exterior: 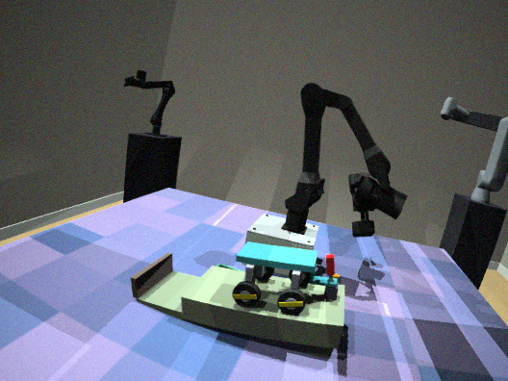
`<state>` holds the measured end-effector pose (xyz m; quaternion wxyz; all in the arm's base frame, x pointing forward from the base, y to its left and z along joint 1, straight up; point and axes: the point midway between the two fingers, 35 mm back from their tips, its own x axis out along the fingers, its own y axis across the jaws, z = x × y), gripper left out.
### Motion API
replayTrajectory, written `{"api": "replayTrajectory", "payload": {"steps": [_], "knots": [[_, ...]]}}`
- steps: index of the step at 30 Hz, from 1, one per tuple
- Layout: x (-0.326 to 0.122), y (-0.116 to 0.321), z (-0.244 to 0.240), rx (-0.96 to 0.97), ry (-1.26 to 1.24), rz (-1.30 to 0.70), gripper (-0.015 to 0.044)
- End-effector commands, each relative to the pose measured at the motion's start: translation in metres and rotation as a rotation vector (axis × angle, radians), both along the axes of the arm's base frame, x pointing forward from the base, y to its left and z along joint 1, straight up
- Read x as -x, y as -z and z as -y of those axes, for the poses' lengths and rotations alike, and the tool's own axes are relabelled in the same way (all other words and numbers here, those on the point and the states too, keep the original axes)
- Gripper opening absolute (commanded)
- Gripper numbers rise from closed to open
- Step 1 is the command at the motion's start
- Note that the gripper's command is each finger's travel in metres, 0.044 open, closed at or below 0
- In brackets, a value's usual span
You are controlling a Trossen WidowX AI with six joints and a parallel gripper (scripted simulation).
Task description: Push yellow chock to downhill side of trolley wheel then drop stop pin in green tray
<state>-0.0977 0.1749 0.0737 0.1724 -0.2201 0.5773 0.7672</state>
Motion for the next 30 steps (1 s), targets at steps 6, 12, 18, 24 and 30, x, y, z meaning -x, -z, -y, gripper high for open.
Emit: {"api": "replayTrajectory", "payload": {"steps": [6,12,18,24,30], "knots": [[-0.036,0.010,-0.013,-0.078,0.025,0.158,0.0242],[-0.090,0.018,-0.021,-0.140,0.049,0.378,0.0190],[-0.148,0.022,-0.016,-0.150,0.057,0.601,0.0190],[-0.207,0.018,0.002,-0.105,0.050,0.815,0.0190],[-0.260,0.008,0.033,-0.009,0.028,1.002,0.0190]]}}
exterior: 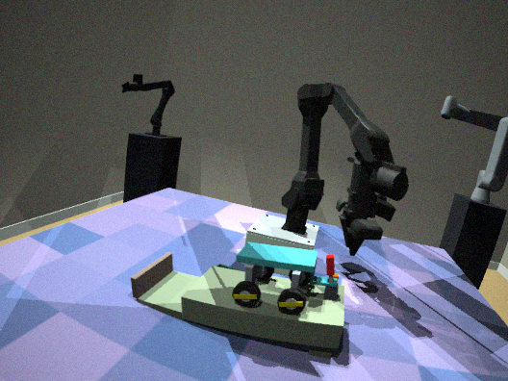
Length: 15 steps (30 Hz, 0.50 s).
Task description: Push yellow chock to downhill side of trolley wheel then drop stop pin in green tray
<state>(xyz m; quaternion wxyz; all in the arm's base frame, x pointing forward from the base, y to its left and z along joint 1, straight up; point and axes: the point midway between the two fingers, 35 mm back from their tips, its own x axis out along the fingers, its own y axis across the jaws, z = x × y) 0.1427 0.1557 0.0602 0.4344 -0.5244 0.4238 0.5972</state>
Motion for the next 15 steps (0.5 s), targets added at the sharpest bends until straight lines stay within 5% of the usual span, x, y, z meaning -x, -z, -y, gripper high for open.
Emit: {"api": "replayTrajectory", "payload": {"steps": [1,15], "knots": [[-0.024,-0.006,0.017,0.054,0.011,0.085,0.0190],[-0.026,0.030,0.016,0.058,0.011,0.090,0.0190]]}}
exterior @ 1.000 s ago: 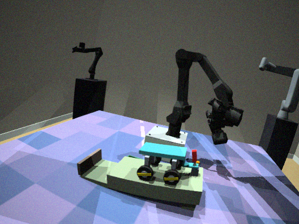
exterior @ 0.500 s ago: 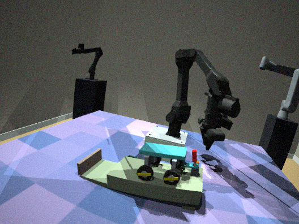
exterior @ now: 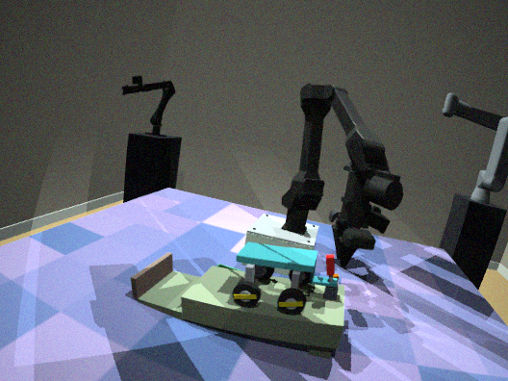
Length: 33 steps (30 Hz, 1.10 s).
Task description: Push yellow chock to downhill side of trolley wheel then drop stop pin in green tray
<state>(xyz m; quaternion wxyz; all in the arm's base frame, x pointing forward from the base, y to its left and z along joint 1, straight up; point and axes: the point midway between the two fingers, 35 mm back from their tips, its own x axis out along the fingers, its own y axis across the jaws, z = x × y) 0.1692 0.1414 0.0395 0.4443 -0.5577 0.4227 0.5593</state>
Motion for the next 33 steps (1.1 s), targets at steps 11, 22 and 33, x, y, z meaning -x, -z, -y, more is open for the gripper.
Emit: {"api": "replayTrajectory", "payload": {"steps": [11,22,33], "knots": [[0.000,0.023,0.003,0.009,-0.003,0.000,0.0190],[0.000,0.041,0.002,0.009,-0.003,0.000,0.0190],[0.000,0.050,0.003,0.009,-0.003,0.000,0.0190]]}}
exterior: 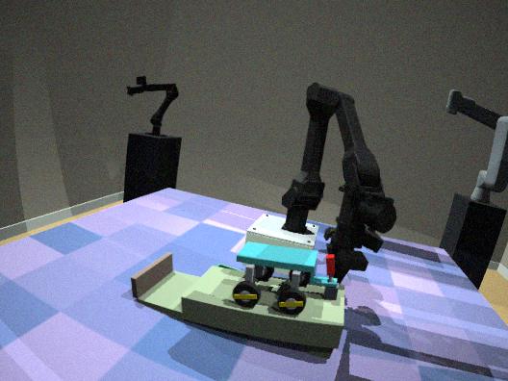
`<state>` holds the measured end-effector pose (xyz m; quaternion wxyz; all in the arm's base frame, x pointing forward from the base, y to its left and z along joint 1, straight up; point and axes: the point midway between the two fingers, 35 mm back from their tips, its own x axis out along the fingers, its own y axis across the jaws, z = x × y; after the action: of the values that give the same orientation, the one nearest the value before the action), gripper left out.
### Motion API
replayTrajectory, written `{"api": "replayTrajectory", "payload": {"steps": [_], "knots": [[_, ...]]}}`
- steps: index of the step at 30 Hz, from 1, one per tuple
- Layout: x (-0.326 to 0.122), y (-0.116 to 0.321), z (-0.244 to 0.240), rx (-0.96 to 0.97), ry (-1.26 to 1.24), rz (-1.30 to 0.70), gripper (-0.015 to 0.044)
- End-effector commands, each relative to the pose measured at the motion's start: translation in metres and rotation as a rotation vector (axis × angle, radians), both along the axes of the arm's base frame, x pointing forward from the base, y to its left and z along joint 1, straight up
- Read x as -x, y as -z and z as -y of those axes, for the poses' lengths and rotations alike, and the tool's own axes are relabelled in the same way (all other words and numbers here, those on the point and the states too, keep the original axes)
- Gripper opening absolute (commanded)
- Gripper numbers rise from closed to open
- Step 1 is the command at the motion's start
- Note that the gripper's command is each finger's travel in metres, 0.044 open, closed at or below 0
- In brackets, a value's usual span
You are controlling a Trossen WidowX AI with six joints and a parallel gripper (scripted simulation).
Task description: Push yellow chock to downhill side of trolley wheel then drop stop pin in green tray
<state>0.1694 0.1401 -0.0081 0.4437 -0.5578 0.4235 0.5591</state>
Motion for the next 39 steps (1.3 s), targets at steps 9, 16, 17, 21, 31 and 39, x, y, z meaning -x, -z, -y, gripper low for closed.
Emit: {"api": "replayTrajectory", "payload": {"steps": [9,16,17,21,31,39], "knots": [[0.000,0.017,0.001,0.007,-0.004,0.001,0.0190],[0.000,0.026,0.001,0.007,-0.004,0.001,0.0190],[-0.001,0.022,-0.001,0.000,0.000,0.001,0.0164],[-0.001,0.022,-0.001,0.000,0.000,0.001,0.0078],[-0.001,0.016,-0.001,0.002,-0.001,0.001,0.0000],[0.002,-0.015,0.001,0.007,-0.004,0.001,0.0000]]}}
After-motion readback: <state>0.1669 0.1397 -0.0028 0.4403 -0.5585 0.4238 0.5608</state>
